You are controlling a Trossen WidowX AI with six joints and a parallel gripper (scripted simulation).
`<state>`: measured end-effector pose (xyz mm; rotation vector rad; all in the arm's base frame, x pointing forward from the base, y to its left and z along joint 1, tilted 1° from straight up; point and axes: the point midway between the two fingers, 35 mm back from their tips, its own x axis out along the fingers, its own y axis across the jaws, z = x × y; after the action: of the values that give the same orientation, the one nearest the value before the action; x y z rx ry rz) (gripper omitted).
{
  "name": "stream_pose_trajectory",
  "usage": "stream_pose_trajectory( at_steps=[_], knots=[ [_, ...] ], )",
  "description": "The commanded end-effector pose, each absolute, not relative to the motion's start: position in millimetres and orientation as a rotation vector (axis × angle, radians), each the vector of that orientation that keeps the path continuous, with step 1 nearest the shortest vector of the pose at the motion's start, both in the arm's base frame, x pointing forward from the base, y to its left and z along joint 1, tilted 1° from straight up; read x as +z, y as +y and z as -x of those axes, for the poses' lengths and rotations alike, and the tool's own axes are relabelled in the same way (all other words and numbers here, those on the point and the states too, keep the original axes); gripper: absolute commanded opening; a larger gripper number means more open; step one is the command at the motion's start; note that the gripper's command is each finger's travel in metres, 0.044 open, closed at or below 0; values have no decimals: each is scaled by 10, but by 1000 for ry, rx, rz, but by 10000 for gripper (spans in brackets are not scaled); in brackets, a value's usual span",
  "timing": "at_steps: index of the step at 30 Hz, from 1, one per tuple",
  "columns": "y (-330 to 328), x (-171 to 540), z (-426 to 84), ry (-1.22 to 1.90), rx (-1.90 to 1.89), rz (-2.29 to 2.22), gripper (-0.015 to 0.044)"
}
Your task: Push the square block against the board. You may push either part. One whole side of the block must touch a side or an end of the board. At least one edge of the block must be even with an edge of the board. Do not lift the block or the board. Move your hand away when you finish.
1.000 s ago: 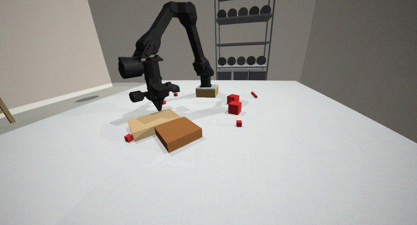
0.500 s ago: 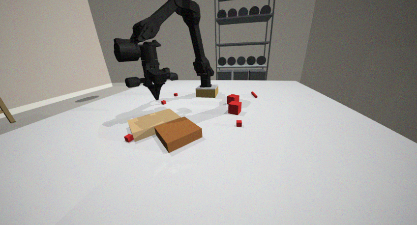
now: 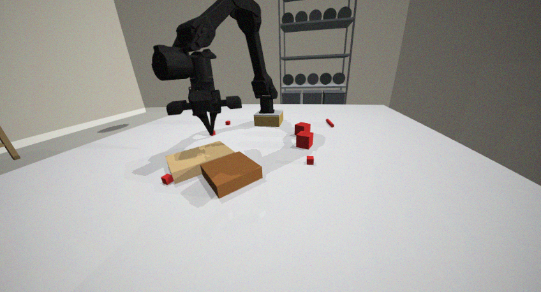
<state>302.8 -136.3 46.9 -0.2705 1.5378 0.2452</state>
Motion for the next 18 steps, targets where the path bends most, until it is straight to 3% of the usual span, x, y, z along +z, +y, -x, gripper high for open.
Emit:
stream_pose_trajectory(
  at_steps=[1, 18],
  knots=[
    [-1215, 493, -3174, 1542, 131, 154, 0],
    [-482, 510, -3582, 1519, -313, -315, 0]
  ],
)
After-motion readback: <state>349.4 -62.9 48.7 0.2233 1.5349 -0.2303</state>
